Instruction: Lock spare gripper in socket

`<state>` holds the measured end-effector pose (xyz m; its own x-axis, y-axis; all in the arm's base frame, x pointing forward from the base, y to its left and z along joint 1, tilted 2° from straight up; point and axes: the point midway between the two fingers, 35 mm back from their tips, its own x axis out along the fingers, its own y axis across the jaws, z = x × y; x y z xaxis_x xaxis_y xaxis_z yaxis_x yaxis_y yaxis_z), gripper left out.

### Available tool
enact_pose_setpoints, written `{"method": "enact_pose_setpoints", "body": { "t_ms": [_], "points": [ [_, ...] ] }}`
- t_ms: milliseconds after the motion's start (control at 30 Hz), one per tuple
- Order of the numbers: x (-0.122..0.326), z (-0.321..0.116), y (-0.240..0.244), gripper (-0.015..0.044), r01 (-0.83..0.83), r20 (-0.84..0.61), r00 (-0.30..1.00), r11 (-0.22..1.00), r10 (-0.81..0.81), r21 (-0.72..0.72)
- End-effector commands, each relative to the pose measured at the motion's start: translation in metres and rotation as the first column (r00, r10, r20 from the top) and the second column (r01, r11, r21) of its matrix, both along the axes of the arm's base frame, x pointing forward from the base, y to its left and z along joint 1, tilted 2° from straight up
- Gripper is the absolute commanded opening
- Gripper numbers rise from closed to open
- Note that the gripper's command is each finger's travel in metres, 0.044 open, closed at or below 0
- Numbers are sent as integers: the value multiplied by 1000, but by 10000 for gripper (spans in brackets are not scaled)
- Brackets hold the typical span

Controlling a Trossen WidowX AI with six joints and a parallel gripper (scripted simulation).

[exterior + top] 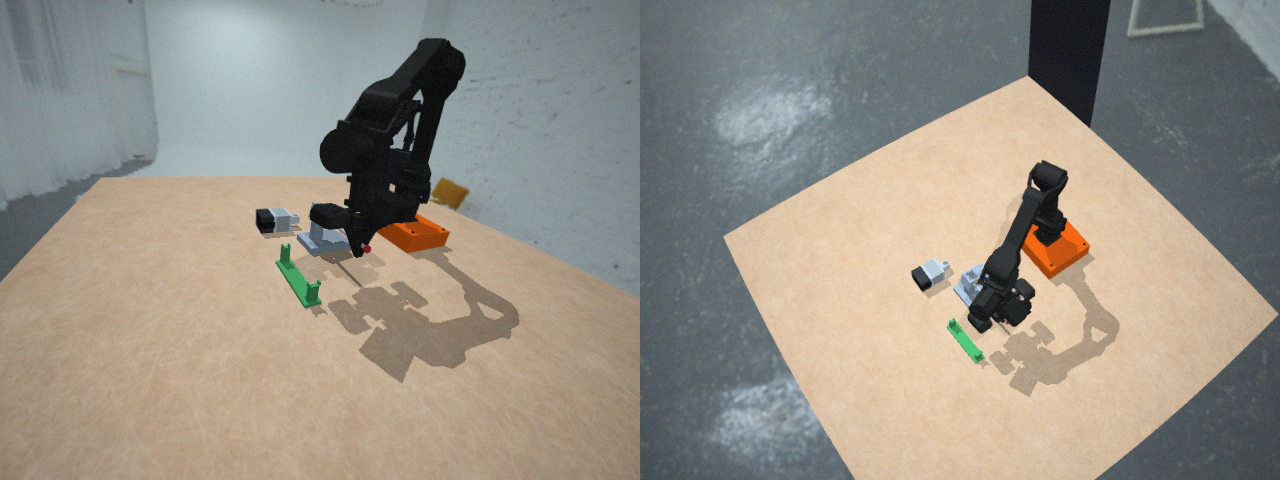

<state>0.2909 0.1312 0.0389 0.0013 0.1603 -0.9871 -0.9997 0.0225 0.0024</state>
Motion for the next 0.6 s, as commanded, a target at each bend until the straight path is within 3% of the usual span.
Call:
{"method": "enact_pose_setpoints", "body": {
  "t_ms": [0, 567],
  "points": [
    [0, 1, 3, 0, 4, 0, 1000, 1000, -4, -6],
    [1, 6, 18, 0, 4, -1, 1000, 1000, -4, -8]
  ]
}}
